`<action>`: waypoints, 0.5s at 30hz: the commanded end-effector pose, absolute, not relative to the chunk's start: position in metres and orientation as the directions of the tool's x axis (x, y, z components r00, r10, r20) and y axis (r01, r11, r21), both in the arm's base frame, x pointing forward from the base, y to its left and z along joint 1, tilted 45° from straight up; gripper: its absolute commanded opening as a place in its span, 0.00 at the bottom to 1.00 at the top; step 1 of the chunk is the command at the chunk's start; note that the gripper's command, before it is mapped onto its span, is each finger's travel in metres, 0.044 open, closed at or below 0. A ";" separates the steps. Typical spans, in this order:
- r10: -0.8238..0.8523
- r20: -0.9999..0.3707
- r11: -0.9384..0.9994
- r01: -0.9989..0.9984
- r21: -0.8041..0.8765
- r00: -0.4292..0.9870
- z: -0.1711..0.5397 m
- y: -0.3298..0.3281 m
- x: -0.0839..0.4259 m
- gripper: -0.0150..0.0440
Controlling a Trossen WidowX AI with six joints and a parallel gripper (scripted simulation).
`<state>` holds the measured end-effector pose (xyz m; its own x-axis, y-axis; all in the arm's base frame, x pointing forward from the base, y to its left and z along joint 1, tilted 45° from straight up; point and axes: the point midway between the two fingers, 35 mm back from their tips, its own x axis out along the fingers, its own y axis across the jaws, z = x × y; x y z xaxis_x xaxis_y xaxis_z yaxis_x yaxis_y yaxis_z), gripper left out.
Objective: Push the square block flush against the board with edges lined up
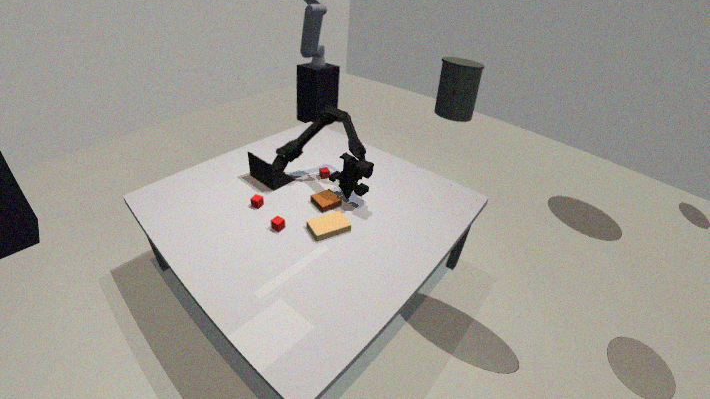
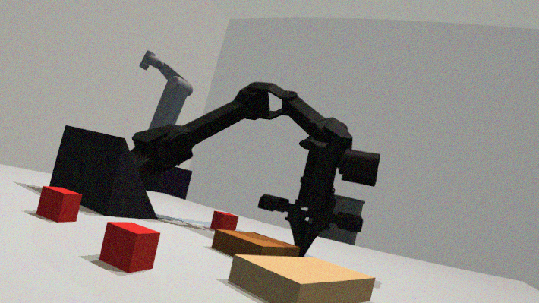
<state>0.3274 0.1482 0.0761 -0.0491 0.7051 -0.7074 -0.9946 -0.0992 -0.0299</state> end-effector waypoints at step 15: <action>0.706 -0.708 -0.095 -0.994 -0.044 -0.036 0.121 0.110 0.329 0.25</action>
